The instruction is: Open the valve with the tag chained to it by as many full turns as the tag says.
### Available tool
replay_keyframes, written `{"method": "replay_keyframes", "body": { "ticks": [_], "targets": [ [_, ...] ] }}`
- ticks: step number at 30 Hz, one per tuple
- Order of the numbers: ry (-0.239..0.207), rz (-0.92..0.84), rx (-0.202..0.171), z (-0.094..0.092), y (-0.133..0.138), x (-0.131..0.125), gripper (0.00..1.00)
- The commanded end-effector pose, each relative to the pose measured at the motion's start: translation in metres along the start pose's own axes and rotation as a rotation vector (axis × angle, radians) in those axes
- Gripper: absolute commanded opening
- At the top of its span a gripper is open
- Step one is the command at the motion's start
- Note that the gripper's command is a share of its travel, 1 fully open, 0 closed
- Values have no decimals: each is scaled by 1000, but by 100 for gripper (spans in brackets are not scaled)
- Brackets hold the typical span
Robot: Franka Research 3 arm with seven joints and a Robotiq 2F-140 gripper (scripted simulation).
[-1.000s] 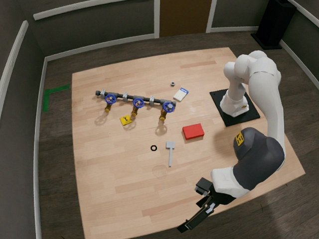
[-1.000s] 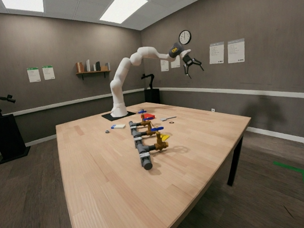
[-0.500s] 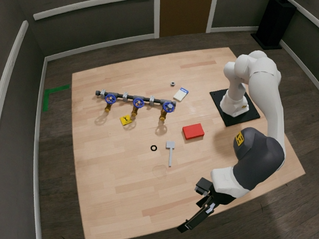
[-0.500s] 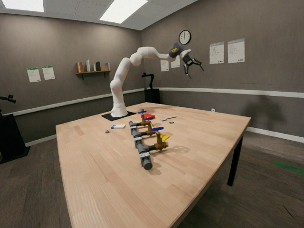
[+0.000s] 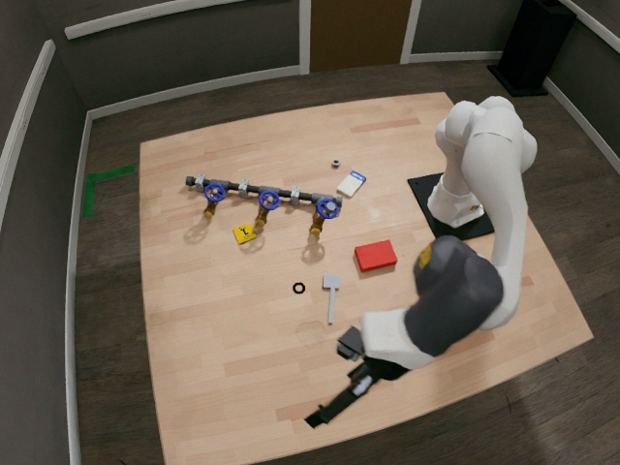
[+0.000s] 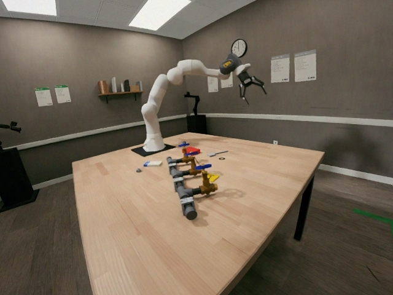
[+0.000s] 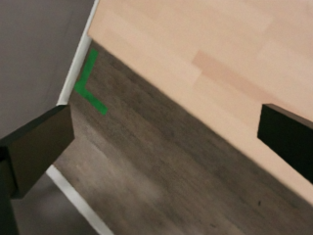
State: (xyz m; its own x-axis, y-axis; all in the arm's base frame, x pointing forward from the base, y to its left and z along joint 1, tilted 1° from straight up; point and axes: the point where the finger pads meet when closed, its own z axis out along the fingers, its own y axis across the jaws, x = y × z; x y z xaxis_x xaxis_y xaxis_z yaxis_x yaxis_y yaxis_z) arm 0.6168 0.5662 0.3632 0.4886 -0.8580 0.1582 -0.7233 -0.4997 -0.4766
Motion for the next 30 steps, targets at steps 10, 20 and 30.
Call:
{"method": "replay_keyframes", "body": {
  "ticks": [10,20,30],
  "targets": [
    [5,-174,-60,22,11,44,100],
    [10,-226,-93,36,18,79,100],
    [10,-288,-133,51,29,119,100]
  ]
}}
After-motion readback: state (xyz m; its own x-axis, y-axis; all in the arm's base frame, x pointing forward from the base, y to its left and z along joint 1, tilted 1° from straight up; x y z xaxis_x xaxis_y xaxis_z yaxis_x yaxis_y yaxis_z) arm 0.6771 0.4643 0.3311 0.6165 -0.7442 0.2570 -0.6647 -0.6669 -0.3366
